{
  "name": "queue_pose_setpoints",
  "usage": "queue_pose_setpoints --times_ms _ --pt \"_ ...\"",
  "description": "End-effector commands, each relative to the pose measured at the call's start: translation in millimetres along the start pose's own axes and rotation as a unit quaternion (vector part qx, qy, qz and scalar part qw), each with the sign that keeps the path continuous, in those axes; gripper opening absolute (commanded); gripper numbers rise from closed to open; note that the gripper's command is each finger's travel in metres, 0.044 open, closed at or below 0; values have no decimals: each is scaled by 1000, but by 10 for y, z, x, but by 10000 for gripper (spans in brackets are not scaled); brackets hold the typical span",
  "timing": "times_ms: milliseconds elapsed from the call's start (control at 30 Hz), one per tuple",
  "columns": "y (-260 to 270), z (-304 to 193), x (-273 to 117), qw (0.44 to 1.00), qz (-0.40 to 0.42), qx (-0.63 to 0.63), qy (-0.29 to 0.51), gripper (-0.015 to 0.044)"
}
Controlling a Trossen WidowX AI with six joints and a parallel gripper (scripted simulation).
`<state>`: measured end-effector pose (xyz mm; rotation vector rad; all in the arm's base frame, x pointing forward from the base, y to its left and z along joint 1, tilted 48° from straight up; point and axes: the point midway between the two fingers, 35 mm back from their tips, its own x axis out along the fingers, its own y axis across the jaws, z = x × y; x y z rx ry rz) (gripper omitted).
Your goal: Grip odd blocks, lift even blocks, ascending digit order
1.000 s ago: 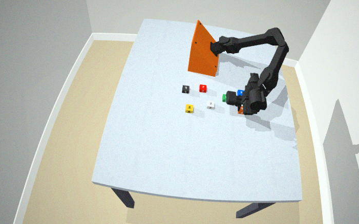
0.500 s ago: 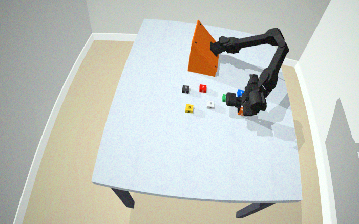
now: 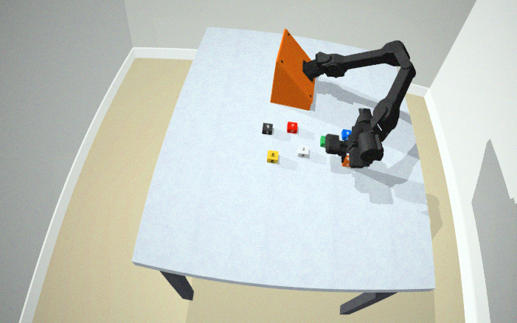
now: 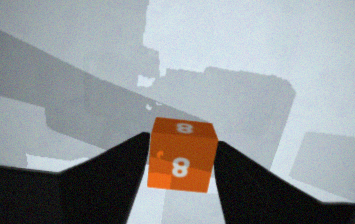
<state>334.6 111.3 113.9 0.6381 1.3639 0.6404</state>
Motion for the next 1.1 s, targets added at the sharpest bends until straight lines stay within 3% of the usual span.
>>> queue_pose_setpoints --times_ms 0,200,300,400,567,833,1067 --pt "-9 1 9 1000 -1 2 0 251" --pt "-9 1 9 1000 -1 2 0 400" --pt "-10 3 -19 1000 -1 2 0 400" --pt "-12 4 -321 1000 -2 3 1 400" --pt "0 -13 -371 1000 -2 3 1 400" --pt "485 -844 -1101 1000 -4 5 3 400" --pt "529 -930 -1150 1000 -3 6 4 400"
